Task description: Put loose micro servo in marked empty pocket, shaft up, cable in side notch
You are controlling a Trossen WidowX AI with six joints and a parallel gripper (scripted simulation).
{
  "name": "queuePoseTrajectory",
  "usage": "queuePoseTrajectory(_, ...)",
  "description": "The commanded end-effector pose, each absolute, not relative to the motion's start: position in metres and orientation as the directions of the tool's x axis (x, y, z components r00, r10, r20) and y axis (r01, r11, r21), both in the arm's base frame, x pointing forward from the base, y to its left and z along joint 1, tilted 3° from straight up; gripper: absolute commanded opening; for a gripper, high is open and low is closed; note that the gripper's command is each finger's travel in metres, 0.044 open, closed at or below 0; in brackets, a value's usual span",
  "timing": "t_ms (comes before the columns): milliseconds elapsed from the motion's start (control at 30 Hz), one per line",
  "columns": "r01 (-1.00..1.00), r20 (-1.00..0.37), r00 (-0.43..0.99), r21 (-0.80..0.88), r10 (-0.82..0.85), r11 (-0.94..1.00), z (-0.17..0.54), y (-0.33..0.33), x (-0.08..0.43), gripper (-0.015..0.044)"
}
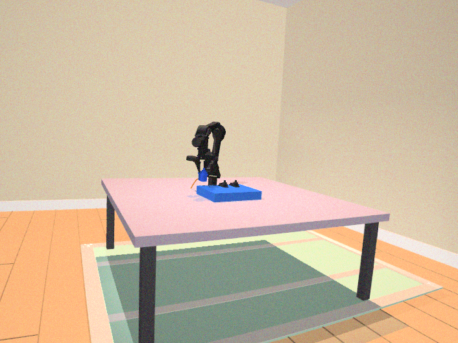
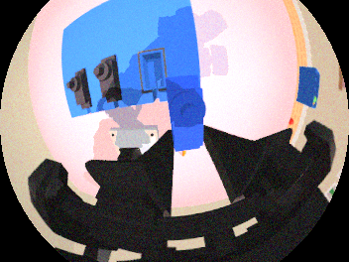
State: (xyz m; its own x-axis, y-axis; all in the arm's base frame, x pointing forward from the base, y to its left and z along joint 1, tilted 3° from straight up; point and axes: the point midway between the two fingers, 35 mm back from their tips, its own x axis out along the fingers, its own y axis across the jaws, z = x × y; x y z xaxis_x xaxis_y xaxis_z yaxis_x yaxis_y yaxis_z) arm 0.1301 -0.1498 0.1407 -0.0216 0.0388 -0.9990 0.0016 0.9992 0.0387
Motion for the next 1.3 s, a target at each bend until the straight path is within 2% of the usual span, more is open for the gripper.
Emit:
queuePoseTrajectory(0,0.003,-0.999,-0.010,0.034,0.034,0.999,0.143,-0.143,0.134,0.0000)
queuePoseTrajectory(267,0.003,-0.999,-0.010,0.036,0.036,0.999,0.144,-0.113,0.135,0.0000)
queuePoseTrajectory(467,0.003,-0.999,-0.009,0.036,0.036,0.999,0.144,-0.112,0.139,0.0000)
queuePoseTrajectory(867,0.029,-0.999,-0.005,0.036,0.036,0.999,0.144,-0.113,0.187,0.0000)
queuePoseTrajectory(1267,0.030,-0.999,-0.005,0.036,0.036,0.999,0.138,-0.113,0.189,0.0000)
